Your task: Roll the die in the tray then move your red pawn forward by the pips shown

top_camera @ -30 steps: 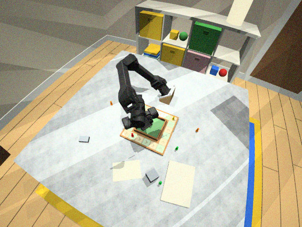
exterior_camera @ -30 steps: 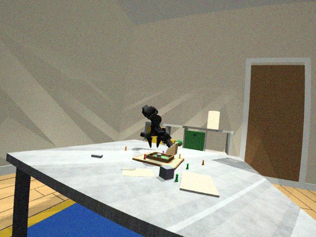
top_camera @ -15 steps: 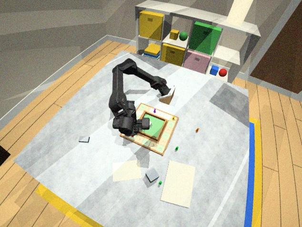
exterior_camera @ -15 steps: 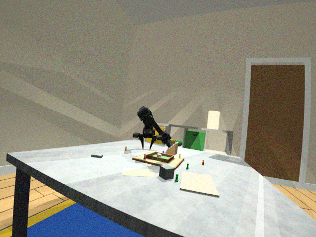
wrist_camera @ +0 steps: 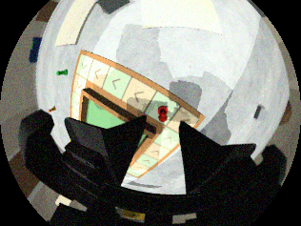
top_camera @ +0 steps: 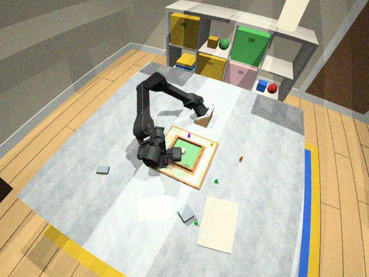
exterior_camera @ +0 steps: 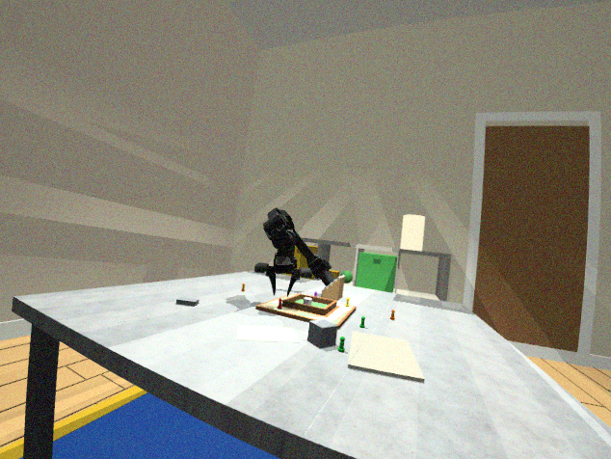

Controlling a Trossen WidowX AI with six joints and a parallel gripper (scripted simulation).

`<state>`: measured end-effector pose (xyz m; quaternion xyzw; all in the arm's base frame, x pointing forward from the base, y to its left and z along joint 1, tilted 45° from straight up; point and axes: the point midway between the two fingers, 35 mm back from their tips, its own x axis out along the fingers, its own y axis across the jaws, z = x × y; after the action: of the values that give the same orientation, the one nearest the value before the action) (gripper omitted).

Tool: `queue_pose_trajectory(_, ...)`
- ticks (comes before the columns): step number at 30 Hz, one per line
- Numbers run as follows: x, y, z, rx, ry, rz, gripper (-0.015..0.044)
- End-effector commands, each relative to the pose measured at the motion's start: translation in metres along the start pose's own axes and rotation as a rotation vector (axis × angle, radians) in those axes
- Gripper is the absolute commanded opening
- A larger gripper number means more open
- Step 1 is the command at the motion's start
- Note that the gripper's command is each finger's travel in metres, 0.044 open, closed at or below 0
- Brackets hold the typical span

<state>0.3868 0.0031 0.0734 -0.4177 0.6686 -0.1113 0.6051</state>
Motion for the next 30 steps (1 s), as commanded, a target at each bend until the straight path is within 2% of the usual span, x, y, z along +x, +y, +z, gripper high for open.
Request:
queue_pose_trajectory(1, 0.008, 0.001, -0.001, -0.007, 0.004, -0.005, 0.0200)
queue_pose_trajectory(18, 0.034, 0.000, -0.002, -0.006, 0.005, -0.007, 0.0200)
queue_pose_trajectory(24, 0.034, 0.000, -0.002, -0.006, 0.005, -0.007, 0.0043)
queue_pose_trajectory(30, 0.034, 0.000, -0.002, -0.006, 0.005, -0.007, 0.0003)
